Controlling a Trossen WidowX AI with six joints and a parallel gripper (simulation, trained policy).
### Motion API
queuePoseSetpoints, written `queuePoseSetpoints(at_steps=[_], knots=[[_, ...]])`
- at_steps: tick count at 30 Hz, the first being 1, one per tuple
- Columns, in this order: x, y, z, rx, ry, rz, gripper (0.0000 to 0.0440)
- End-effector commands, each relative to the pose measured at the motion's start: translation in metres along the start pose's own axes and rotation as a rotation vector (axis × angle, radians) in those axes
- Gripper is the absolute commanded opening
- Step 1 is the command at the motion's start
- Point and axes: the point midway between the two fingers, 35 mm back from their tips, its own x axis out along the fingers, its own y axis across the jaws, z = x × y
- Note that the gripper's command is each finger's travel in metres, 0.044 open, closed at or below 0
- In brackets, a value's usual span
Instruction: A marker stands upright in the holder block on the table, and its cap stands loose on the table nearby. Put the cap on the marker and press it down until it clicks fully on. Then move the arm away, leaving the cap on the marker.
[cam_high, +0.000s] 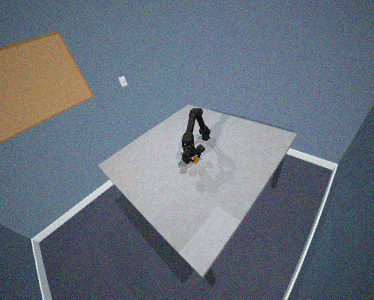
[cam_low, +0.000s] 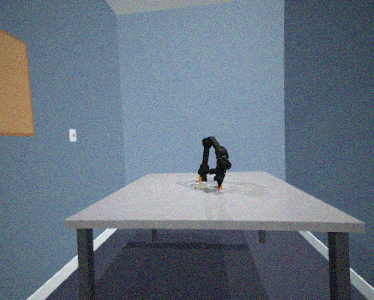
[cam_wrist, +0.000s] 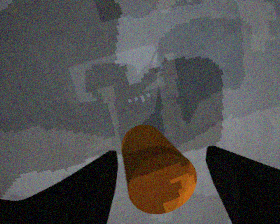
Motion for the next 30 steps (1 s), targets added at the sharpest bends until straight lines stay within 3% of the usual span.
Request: queuePoseSetpoints(at_steps=[1,7,8,20,30], knots=[[0.006,0.000,0.001,-0.020,-0.012,0.002,0.0233],[-0.005,0.000,0.003,-0.036,-0.007,0.035,0.0089],[-0.009,0.000,0.003,-0.036,-0.005,0.042,0.0083],[-0.052,0.009,0.017,-0.026,0.029,0.112,0.0089],[-0.079,0.010,0.053,0.012,0.047,0.108,0.0081]])
